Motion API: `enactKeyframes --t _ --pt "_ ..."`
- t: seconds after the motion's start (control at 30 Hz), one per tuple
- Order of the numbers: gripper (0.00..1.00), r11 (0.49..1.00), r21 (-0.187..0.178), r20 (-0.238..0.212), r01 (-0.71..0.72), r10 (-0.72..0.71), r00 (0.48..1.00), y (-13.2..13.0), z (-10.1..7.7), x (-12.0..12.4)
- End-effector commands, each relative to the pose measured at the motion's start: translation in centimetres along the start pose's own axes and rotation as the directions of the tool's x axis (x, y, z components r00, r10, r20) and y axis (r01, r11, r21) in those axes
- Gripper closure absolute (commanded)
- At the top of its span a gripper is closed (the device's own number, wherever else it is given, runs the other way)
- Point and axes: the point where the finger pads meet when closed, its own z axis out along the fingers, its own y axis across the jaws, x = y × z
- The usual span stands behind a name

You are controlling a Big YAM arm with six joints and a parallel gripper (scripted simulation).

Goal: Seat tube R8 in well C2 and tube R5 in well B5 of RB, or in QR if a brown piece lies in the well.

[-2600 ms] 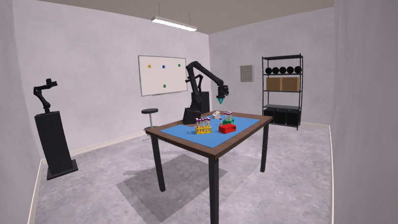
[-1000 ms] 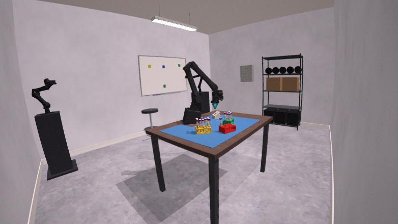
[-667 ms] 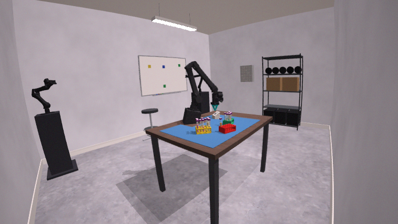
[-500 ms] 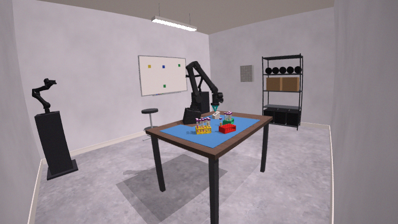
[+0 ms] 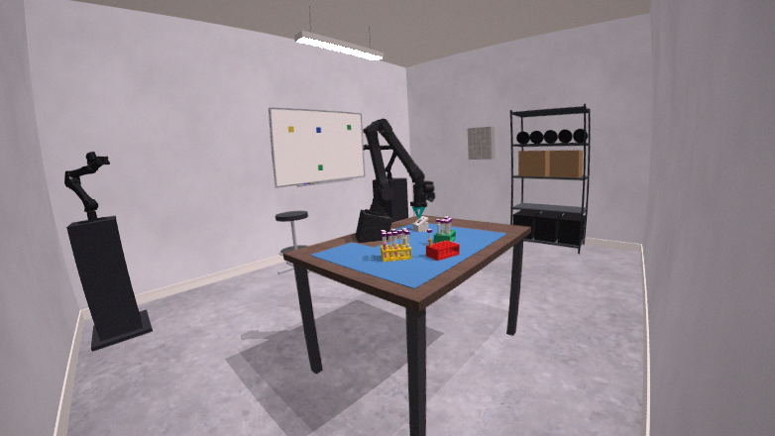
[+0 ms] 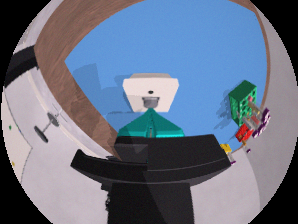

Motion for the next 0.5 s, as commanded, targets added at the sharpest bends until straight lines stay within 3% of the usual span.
enactKeyframes --t 0.0,0.03,0.07,0.37,0.47 --pt "1.00 1.000 -0.002 0.052 0.006 -0.006 0.999 -0.2 -1.4 -2.3" --pt "1.00 1.000 -0.002 0.052 0.006 -0.006 0.999 -0.2 -1.4 -2.3" --pt "1.00 1.000 -0.002 0.020 0.008 -0.007 1.000 -0.2 -0.6 -0.8" --pt "1.00 1.000 -0.002 0.034 0.007 -0.007 0.999 -0.2 -1.1 -1.1" --pt "1.00 1.000 -0.002 0.010 0.005 -0.005 1.000 -0.2 0.1 -0.3"
